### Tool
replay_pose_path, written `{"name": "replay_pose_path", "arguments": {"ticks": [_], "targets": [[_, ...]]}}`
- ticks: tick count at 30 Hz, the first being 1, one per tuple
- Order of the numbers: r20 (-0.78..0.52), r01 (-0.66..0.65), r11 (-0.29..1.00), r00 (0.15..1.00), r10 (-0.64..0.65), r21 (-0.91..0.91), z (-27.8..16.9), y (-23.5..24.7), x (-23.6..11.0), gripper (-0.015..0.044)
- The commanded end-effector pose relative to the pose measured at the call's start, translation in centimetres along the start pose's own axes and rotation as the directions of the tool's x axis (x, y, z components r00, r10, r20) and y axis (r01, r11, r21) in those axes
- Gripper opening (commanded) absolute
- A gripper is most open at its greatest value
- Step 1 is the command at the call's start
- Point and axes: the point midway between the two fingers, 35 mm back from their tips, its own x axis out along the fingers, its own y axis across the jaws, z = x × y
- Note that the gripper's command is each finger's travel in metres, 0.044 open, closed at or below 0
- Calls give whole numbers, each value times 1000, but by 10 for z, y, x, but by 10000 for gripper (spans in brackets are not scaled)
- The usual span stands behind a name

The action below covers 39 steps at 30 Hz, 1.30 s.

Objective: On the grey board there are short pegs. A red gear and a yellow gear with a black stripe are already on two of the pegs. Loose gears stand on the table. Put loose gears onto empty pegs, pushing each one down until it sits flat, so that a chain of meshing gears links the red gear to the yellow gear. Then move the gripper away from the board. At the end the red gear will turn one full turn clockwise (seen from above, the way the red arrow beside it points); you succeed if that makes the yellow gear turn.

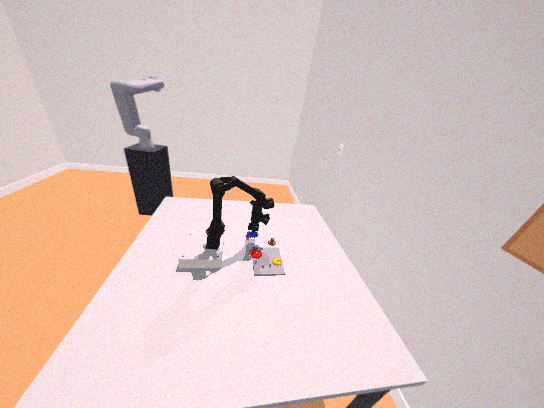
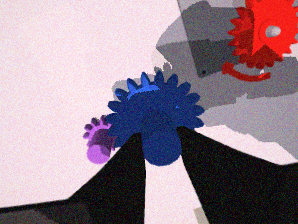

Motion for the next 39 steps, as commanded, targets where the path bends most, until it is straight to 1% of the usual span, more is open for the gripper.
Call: {"name": "replay_pose_path", "arguments": {"ticks": [1,27,39], "targets": [[13,-13,1000,1000,13,5,3,3,-12,0],[12,-13,1000,1000,13,5,-7,-2,-79,0],[13,-12,1000,1000,12,6,3,-15,-73,0]]}}
